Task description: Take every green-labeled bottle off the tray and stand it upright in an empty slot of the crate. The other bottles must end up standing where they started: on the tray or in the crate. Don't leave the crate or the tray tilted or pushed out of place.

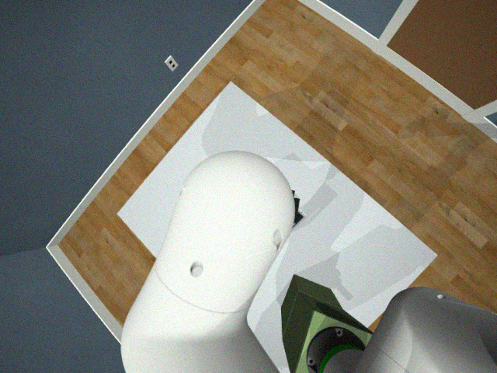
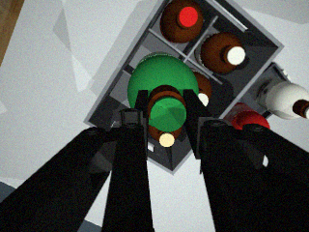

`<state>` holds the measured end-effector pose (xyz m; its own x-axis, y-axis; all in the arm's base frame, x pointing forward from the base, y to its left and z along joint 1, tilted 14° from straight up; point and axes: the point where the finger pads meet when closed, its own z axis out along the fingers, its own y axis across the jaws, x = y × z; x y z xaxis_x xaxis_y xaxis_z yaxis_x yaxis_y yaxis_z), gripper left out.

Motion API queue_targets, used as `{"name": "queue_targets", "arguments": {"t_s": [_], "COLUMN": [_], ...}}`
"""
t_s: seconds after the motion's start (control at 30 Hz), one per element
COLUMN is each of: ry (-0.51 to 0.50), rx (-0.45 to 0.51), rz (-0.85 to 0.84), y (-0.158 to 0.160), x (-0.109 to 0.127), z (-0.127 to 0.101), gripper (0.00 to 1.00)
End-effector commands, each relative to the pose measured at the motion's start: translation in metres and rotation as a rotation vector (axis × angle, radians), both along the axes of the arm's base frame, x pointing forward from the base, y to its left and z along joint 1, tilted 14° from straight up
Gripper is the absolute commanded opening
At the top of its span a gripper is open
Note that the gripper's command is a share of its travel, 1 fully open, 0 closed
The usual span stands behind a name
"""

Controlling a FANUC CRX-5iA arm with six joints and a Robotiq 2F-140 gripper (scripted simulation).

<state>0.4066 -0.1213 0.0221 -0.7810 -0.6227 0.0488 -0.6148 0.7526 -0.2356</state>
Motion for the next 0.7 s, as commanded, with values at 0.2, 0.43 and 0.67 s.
{"name": "queue_targets", "arguments": {"t_s": [0.2,0.43,0.67], "ry": [-0.001,-0.001,-0.001], "rx": [0.000,0.000,0.000], "rz": [0.000,0.000,0.000], "y": [-0.0061,-0.0084,-0.0105], "x": [-0.0011,-0.0017,-0.0023], "z": [0.0018,0.0022,0.0026], "gripper": [0.10,0.10,0.10]}}
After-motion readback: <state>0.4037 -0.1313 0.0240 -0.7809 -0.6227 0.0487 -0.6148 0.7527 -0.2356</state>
